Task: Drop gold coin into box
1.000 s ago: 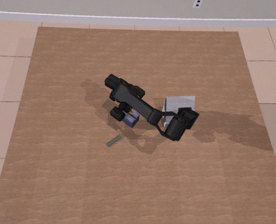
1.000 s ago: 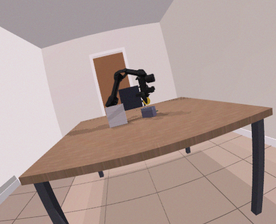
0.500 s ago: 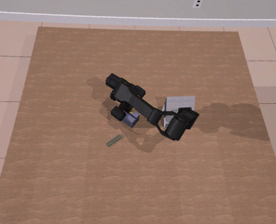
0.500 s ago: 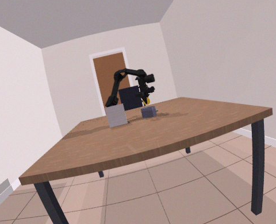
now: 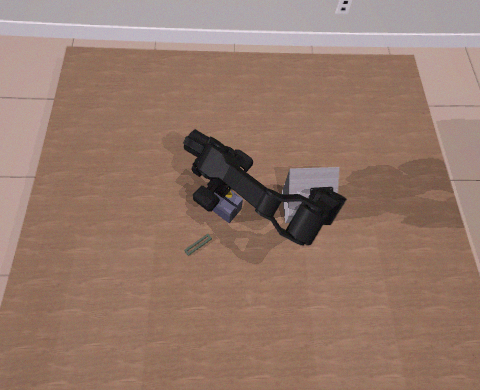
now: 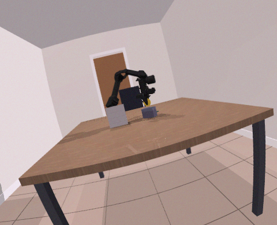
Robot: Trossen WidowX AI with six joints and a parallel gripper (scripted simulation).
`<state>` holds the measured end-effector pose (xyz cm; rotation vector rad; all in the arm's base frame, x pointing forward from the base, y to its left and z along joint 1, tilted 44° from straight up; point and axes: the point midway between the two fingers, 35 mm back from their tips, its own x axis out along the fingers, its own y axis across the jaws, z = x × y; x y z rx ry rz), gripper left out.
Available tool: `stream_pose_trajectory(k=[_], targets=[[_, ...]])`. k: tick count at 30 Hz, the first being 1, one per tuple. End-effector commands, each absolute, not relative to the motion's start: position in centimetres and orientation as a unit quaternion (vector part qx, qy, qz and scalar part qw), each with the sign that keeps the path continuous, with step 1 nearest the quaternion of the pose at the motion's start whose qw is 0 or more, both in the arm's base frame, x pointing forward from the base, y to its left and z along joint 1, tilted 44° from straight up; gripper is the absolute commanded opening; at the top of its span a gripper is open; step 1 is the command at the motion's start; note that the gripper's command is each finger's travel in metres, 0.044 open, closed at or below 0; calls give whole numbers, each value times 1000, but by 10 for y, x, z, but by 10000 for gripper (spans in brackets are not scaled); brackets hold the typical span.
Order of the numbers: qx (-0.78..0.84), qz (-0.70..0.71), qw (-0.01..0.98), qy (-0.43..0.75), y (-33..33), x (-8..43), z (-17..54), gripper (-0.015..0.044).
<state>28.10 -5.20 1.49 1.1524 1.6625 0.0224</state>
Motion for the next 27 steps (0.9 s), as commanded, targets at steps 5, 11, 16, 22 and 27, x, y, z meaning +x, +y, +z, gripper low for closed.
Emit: stream_pose_trajectory(k=[5, 11, 16, 22, 27], targets=[[485, 10, 529, 696, -48, 282, 12, 0], [485, 10, 529, 696, -46, 282, 10, 0], [485, 10, 529, 696, -44, 282, 8, 0], [482, 9, 531, 697, -44, 282, 7, 53], [482, 9, 531, 697, -44, 282, 7, 161]])
